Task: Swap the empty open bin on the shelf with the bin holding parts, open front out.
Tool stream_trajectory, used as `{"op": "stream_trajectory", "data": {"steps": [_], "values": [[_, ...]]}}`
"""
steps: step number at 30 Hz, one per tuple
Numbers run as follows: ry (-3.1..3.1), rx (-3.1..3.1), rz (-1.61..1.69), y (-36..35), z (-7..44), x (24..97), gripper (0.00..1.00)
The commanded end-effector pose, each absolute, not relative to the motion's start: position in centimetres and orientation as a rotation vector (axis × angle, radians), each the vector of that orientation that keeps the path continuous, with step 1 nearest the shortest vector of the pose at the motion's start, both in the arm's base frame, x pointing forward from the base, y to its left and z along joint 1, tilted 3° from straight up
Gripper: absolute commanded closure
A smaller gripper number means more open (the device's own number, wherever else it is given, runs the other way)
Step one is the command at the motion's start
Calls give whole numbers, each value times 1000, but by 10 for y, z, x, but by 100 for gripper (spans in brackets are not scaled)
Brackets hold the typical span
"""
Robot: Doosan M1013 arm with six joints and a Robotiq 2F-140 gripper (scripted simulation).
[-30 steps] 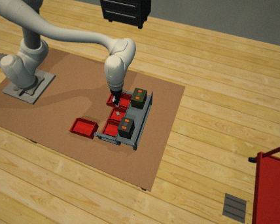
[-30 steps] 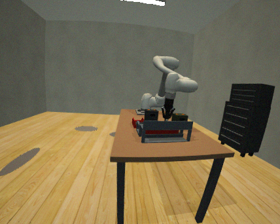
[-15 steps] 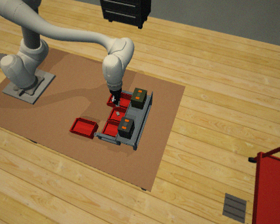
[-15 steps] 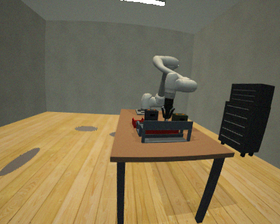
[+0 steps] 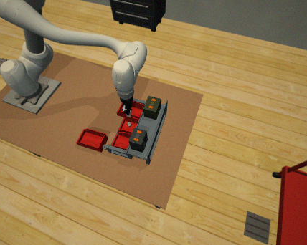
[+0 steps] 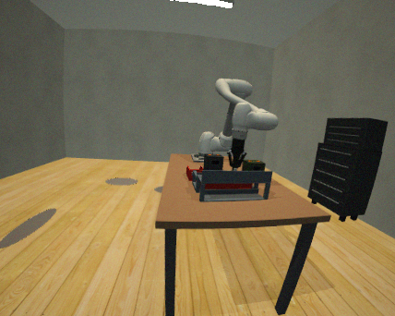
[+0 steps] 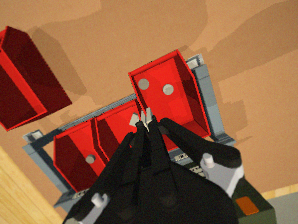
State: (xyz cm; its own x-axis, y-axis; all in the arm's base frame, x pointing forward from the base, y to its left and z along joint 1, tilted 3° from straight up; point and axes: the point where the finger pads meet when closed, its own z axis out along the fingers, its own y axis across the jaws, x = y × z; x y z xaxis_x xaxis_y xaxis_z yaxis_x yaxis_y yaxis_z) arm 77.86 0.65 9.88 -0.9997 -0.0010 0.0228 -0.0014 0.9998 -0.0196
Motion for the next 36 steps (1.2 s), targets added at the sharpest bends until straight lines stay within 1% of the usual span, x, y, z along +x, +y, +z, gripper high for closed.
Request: {"op": "stream_trajectory", "data": {"steps": [1, 19, 20, 36], "values": [[-3120, 6, 33, 8, 98, 777, 90], [-3118, 6, 31, 8, 98, 775, 90], [-3118, 6, 31, 8, 98, 775, 85], [-3118, 6, 31, 8, 98, 775, 85]]}}
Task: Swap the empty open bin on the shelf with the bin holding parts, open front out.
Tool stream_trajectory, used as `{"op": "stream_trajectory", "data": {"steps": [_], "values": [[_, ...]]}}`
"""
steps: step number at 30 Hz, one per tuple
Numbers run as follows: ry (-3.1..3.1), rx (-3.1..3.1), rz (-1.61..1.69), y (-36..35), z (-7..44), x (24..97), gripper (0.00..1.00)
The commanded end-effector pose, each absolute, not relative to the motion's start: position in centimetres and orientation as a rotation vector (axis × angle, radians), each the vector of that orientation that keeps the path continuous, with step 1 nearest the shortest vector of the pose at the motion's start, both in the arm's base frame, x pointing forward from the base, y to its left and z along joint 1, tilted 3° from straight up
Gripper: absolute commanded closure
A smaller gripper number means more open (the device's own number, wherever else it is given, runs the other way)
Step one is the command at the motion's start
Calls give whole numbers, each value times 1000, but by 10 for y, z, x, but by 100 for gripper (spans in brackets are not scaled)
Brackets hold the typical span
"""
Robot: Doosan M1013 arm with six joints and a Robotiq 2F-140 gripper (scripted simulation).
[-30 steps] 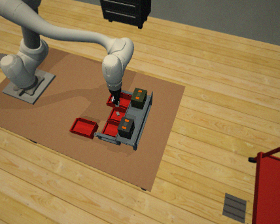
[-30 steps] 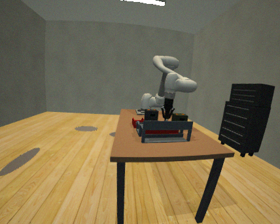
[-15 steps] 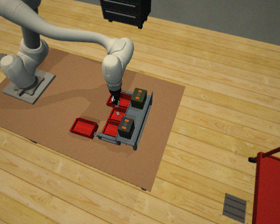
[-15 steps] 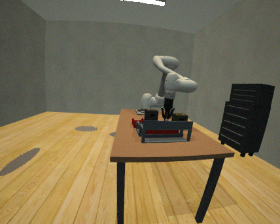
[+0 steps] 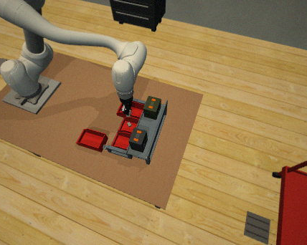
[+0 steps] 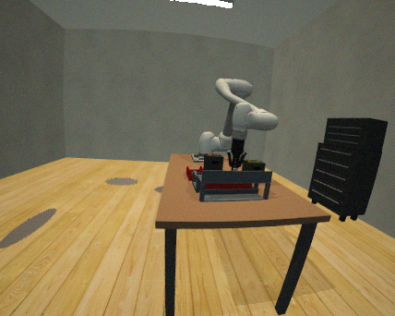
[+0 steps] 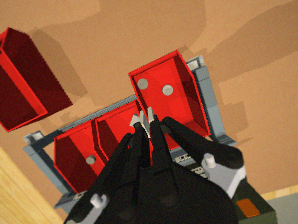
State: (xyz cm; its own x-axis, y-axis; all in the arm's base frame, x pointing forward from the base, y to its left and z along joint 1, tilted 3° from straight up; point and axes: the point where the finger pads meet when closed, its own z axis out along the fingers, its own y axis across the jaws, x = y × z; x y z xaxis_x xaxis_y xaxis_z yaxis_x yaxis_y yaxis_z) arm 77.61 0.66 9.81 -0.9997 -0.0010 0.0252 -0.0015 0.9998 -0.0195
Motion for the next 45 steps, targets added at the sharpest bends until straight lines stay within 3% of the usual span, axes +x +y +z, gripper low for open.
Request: {"op": "stream_trajectory", "data": {"steps": [1, 45], "values": [[-3118, 6, 31, 8, 98, 775, 85], [-3118, 6, 31, 8, 113, 775, 85]]}}
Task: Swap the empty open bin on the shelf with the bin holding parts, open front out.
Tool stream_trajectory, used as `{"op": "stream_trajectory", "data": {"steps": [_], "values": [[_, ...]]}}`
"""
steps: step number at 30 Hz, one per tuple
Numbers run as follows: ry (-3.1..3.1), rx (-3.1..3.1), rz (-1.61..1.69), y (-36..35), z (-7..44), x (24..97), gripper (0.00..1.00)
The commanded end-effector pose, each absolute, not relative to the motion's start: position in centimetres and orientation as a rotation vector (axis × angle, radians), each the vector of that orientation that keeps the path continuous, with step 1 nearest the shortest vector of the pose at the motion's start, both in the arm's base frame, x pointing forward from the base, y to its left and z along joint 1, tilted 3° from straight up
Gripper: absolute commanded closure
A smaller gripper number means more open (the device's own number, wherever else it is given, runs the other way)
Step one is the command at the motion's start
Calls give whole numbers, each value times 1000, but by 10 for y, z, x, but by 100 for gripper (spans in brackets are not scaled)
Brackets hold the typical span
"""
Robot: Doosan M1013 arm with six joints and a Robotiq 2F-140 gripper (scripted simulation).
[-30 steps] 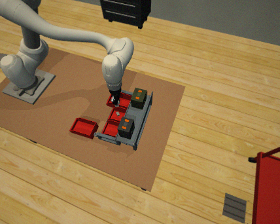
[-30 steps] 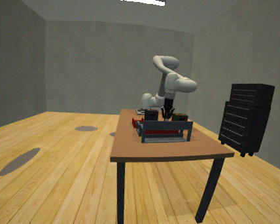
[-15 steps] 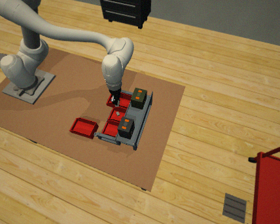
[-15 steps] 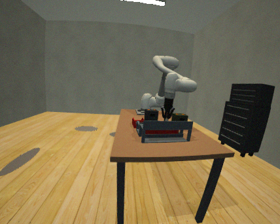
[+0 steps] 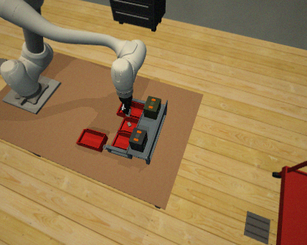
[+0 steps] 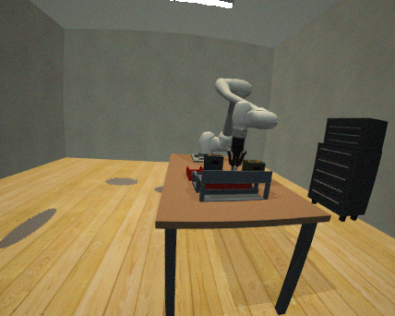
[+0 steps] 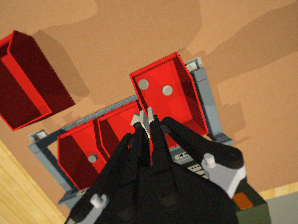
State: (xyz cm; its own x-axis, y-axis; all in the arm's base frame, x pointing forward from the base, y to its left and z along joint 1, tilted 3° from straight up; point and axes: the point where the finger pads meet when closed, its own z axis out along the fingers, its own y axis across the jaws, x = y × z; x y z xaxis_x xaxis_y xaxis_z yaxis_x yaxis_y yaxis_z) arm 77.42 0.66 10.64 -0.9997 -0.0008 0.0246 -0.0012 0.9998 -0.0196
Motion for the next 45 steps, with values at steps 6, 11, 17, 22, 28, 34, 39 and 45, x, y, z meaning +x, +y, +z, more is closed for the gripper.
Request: {"op": "stream_trajectory", "data": {"steps": [6, 11, 17, 22, 28, 34, 39, 45], "values": [[-3118, 6, 31, 8, 119, 775, 85], [-3118, 6, 31, 8, 127, 774, 85], [-3118, 6, 31, 8, 137, 774, 85], [-3118, 6, 31, 8, 143, 774, 85], [-3118, 6, 31, 9, 154, 773, 85], [-3118, 6, 31, 9, 165, 773, 85], [-3118, 6, 31, 9, 170, 772, 85], [-3118, 6, 31, 9, 179, 772, 85]]}}
